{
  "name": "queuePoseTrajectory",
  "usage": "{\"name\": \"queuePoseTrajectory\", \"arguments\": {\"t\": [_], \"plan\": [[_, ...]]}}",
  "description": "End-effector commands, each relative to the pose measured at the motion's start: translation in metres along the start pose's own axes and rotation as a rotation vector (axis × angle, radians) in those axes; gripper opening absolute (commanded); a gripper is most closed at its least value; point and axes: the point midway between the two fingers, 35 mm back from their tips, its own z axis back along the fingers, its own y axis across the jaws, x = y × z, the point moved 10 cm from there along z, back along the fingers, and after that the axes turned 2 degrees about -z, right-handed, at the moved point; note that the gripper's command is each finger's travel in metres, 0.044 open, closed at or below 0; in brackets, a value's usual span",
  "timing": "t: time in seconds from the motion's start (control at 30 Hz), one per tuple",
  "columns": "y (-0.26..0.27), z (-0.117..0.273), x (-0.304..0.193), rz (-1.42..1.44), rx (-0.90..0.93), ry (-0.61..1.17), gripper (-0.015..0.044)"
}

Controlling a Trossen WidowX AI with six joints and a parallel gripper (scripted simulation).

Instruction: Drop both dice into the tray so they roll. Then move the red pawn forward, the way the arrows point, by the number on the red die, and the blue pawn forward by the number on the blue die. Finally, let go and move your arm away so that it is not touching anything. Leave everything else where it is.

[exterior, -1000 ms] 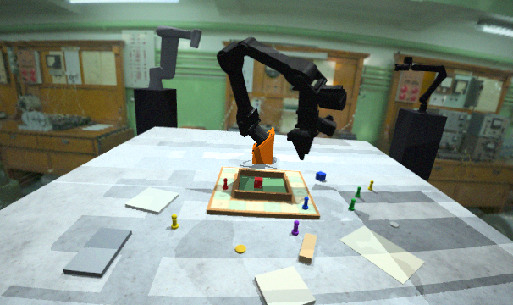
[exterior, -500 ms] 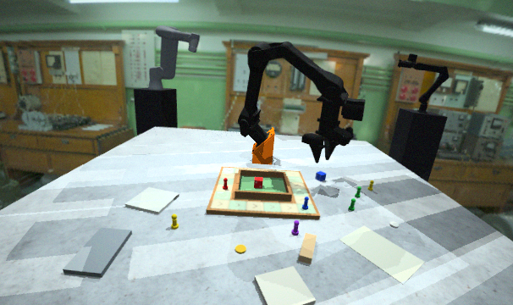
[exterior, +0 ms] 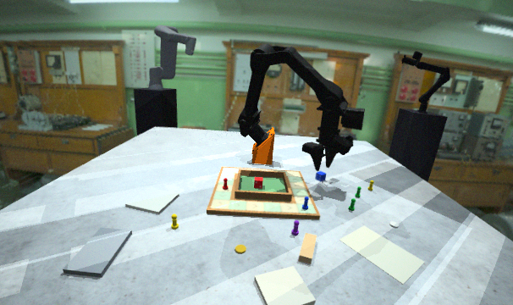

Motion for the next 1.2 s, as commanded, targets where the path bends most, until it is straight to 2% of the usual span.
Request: {"name": "queuePoseTrajectory", "arguments": {"t": [0.0, 0.57, 0.73, 1.0, 1.1, 1.17], "plan": [[0.000, -0.007, 0.000, 0.007, -0.008, 0.003, 0.0275], [-0.001, -0.032, -0.001, 0.005, -0.009, 0.003, 0.0275], [-0.001, -0.032, -0.001, 0.005, -0.009, 0.003, 0.0144], [-0.001, -0.032, -0.001, 0.005, -0.009, 0.003, 0.0090], [-0.001, -0.027, 0.000, 0.006, -0.009, 0.003, 0.0012], [0.000, -0.015, 0.002, 0.006, -0.008, 0.002, 0.0000]]}}
